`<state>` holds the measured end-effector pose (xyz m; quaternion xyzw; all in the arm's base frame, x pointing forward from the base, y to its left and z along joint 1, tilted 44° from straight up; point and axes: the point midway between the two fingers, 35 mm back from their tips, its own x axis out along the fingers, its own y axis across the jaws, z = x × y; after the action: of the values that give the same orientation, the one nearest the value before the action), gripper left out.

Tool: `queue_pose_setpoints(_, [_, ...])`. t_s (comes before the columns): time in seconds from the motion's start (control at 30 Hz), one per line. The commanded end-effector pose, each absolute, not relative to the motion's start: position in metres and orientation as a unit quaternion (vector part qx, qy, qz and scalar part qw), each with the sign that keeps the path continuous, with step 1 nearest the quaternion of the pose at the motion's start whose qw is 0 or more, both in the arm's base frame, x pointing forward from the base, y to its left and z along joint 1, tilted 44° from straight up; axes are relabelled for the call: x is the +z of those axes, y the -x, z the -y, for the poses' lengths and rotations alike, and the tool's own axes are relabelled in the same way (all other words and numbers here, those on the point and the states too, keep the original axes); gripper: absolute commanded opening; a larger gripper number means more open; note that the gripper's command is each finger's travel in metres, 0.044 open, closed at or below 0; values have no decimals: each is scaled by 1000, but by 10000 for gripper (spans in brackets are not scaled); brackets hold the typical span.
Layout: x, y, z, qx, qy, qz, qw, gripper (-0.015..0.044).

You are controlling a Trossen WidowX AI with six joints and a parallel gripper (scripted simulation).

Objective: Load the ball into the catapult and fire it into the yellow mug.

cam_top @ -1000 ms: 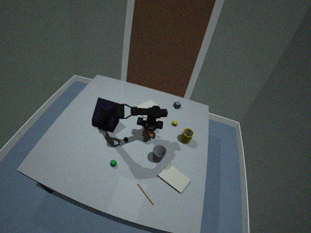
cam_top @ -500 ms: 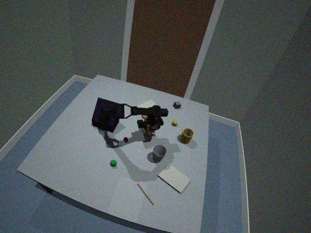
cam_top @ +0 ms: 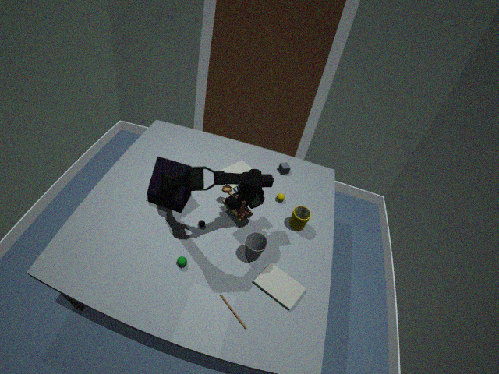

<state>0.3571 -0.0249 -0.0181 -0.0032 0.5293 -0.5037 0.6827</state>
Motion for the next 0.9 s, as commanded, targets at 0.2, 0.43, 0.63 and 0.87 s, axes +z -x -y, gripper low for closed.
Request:
queue_pose_setpoints(0.2, [-24, -361, 27, -497, 6, -532, 686, 0])
queue_pose_setpoints(0.43, [-32, -361, 35, -497, 6, -532, 686, 0])
queue_pose_setpoints(0.63, [-39, -361, 42, -497, 7, -532, 686, 0])
queue_pose_setpoints(0.87, [-48, -360, 50, -497, 7, -532, 686, 0])
